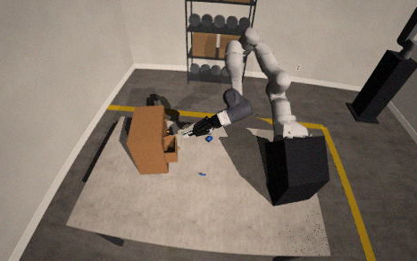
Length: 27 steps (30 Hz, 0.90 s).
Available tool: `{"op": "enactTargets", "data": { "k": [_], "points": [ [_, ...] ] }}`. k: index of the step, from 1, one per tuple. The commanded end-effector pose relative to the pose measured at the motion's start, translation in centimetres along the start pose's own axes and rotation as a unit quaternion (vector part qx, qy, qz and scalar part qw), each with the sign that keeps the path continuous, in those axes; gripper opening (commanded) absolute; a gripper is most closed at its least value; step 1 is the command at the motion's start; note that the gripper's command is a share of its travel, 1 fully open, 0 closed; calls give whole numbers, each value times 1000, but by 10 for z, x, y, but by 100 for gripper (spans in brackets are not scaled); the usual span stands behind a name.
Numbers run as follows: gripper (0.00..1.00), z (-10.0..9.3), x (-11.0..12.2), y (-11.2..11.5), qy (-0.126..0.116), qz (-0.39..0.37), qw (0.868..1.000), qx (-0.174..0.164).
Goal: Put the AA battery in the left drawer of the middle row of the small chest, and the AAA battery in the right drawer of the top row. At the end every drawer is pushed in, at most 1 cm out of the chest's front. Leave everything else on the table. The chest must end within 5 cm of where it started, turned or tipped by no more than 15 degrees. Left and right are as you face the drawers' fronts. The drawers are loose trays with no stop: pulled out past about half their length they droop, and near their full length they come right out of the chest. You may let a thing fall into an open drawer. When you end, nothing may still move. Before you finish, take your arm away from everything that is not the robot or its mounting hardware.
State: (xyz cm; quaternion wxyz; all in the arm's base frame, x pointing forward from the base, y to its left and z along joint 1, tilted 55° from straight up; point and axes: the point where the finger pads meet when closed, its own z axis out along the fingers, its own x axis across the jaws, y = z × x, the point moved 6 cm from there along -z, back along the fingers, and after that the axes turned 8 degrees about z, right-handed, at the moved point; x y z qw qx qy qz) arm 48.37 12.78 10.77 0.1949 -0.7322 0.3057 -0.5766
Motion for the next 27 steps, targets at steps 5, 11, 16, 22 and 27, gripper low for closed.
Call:
{"op": "enactTargets", "data": {
  "k": [5, 11, 16, 22, 27],
  "points": [
    [6, 24, -5, -11, -6, -12, 1000, -4],
    [6, 43, -7, -22, -6, -12, 1000, -4],
    [6, 52, -8, -26, -6, -12, 1000, -4],
    [6, 66, -9, -34, -6, -12, 1000, -4],
    [6, 74, -10, -39, -6, -12, 1000, -4]
  ]
}}
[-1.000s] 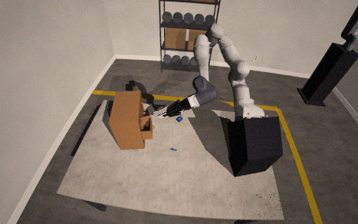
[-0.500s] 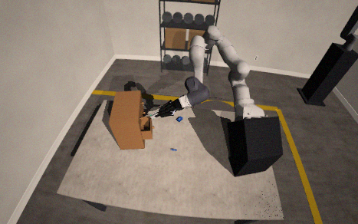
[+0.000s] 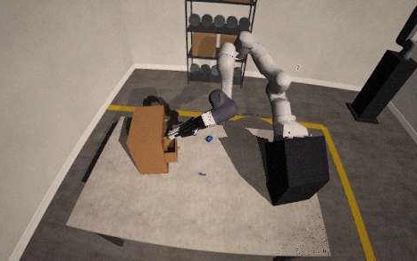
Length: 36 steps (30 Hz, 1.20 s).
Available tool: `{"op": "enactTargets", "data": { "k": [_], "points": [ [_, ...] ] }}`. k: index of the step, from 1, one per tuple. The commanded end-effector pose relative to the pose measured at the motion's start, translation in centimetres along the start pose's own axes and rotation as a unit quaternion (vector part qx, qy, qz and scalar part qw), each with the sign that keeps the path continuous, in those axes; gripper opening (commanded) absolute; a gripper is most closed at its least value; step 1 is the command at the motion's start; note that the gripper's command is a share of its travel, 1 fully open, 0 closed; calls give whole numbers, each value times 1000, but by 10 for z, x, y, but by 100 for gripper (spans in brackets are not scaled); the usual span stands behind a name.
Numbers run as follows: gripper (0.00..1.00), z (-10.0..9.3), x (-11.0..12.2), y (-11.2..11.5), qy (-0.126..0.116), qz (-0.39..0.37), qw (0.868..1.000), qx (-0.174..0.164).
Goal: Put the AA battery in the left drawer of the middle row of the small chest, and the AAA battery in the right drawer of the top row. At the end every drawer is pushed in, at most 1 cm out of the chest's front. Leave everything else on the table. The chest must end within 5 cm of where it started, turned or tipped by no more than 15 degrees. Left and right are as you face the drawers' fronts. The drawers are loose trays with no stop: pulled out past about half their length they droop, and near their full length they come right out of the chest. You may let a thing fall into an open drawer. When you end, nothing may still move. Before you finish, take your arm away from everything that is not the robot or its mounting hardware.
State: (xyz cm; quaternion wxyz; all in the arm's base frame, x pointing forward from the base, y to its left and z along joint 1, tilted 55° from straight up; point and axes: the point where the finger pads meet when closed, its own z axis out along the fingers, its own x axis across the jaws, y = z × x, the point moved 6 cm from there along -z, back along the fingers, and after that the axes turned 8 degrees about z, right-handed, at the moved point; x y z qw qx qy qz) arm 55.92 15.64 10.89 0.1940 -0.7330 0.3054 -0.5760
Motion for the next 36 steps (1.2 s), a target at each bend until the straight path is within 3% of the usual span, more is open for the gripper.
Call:
{"op": "enactTargets", "data": {
  "k": [1, 36],
  "points": [
    [6, 4, -3, -1, -5, -11, 1000, -3],
    [6, 10, -4, -4, -5, -11, 1000, -3]
  ]
}}
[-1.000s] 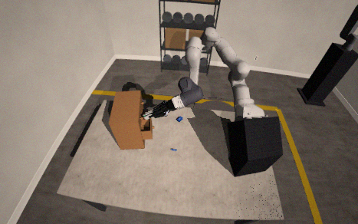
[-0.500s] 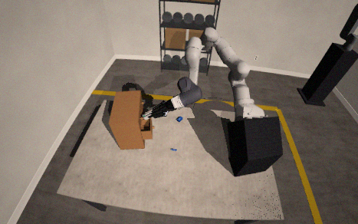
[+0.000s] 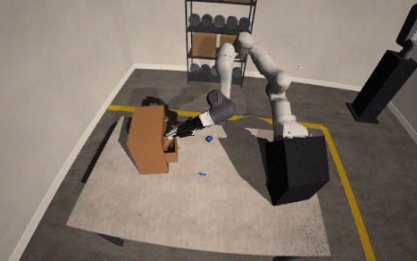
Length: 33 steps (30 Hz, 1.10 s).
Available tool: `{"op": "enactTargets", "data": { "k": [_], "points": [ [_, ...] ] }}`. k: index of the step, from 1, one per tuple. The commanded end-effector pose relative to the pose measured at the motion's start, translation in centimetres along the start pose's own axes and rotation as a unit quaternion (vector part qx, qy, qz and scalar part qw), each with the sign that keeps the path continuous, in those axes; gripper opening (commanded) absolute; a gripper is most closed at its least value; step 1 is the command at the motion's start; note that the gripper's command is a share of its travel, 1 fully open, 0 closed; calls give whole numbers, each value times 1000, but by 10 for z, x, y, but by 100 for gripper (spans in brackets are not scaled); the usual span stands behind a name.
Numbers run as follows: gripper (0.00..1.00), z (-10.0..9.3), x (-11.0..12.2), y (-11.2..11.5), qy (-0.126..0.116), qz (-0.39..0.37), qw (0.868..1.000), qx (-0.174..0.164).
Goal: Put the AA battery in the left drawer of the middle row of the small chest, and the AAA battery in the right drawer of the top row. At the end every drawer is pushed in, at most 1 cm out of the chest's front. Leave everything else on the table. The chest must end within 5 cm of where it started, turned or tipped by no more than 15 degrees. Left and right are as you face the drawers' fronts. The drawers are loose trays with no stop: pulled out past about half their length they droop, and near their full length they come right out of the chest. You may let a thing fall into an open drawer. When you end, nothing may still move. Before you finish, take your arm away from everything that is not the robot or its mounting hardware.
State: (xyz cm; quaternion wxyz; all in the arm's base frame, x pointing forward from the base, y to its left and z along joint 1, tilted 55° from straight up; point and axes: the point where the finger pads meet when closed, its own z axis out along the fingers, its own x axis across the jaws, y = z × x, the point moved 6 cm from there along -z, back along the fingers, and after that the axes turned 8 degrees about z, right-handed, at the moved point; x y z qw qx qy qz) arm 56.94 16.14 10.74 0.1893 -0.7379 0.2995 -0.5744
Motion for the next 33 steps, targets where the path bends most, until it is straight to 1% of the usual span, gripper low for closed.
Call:
{"op": "enactTargets", "data": {
  "k": [1, 25, 26, 27, 32, 33],
  "points": [
    [6, 0, -1, 1, -1, -2, 1000, -1],
    [6, -1, -2, 3, -1, -2, 1000, -1],
    [8, -1, -2, 3, -1, -2, 1000, -1],
    [8, -1, -2, 3, -1, -2, 1000, -1],
    [15, -1, -2, 3, -1, -2, 1000, -1],
    [15, -1, -2, 3, -1, -2, 1000, -1]
  ]
}}
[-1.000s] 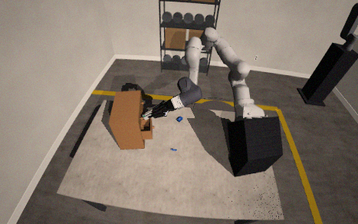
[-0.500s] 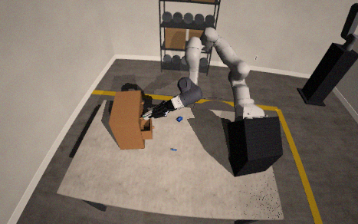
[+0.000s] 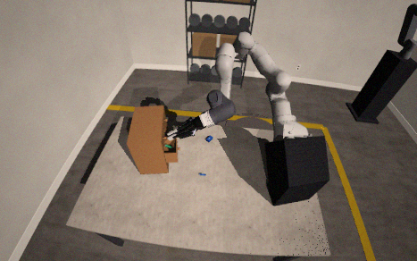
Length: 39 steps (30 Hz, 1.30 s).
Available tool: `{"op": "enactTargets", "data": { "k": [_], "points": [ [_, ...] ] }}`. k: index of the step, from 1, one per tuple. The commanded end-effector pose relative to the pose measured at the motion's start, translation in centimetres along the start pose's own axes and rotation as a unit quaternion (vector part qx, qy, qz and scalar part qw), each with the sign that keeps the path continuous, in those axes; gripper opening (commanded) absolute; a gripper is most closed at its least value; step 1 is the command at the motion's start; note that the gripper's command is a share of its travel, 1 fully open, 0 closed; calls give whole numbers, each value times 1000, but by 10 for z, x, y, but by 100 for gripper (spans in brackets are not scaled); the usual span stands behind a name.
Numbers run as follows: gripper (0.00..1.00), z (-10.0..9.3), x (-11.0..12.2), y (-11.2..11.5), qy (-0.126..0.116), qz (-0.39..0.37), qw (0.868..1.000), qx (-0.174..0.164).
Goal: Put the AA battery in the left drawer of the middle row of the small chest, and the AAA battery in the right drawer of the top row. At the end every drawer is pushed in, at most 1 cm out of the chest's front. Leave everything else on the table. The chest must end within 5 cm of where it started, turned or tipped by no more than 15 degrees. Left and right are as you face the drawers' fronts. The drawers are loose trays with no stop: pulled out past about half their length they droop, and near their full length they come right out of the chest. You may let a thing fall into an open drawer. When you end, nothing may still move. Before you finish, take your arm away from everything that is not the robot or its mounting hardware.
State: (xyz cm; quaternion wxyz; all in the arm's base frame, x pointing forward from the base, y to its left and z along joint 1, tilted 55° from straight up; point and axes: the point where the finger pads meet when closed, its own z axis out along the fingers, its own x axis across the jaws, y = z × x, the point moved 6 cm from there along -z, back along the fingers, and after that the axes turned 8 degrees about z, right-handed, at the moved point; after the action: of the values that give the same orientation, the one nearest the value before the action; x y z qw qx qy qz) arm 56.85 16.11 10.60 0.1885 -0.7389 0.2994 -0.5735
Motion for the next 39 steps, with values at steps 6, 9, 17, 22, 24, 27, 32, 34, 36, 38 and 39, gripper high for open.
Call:
{"op": "enactTargets", "data": {
  "k": [6, 9, 17, 22, 24, 27, 32, 34, 36, 38, 39],
  "points": [
    [100, 0, -1, 1, 0, -2, 1000, 0],
    [100, 0, -1, 1, 0, -2, 1000, 0],
    [100, -1, -1, 1, 0, -2, 1000, 0],
    [100, -1, -1, 2, 0, -2, 1000, 0],
    [100, -3, -1, 3, 0, -2, 1000, 0],
    [100, -8, 0, 5, 0, -2, 1000, 0],
    [100, -21, 0, 12, 0, -2, 1000, 0],
    [100, -29, 1, 15, 0, -2, 1000, 0],
    [100, -37, 2, 20, 0, -2, 1000, 0],
    [100, -37, 2, 20, 0, -2, 1000, 0],
    [100, -42, 2, 22, 0, -2, 1000, 0]
  ]
}}
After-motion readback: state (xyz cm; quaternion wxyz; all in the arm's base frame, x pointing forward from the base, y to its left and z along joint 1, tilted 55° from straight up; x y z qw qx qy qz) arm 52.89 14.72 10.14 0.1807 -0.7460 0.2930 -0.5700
